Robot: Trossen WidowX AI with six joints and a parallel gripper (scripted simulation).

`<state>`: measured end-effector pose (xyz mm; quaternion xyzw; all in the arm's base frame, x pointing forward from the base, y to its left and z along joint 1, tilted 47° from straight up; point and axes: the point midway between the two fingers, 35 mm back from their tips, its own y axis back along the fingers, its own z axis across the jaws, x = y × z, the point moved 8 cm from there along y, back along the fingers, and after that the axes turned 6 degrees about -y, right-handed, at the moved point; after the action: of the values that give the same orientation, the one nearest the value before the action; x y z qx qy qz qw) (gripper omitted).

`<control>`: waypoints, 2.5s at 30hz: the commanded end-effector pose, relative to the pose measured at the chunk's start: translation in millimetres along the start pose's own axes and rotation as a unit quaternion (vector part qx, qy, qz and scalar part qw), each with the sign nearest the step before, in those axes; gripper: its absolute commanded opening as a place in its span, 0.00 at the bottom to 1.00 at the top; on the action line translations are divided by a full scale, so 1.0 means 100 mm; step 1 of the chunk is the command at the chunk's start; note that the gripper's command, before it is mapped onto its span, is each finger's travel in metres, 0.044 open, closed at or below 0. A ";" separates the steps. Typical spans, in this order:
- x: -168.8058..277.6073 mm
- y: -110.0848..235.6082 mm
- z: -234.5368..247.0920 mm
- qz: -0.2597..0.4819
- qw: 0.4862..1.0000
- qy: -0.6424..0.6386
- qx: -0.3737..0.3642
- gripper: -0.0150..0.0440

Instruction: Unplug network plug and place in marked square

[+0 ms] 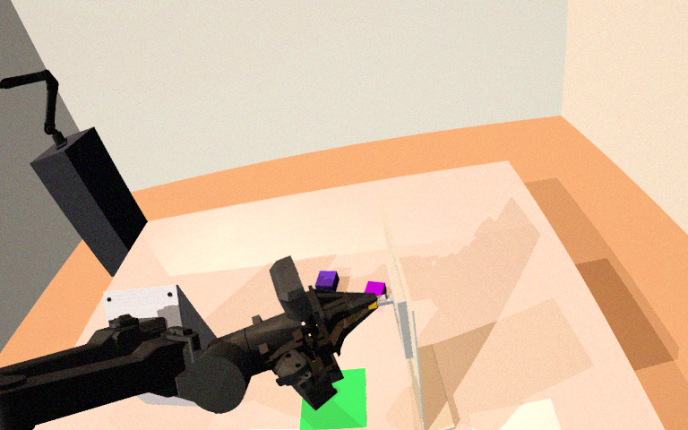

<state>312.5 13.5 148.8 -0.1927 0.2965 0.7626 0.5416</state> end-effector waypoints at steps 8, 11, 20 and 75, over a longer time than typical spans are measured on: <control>0.02 0.07 -0.01 -0.001 1.000 -0.002 0.001 0.25; 0.02 0.08 -0.01 -0.001 1.000 -0.002 0.001 0.25; 0.02 0.13 -0.01 -0.001 1.000 -0.002 0.001 0.25; 0.01 0.37 0.00 0.000 1.000 -0.002 0.002 0.25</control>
<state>279.9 4.9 158.0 -0.1903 0.2951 0.7610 0.5455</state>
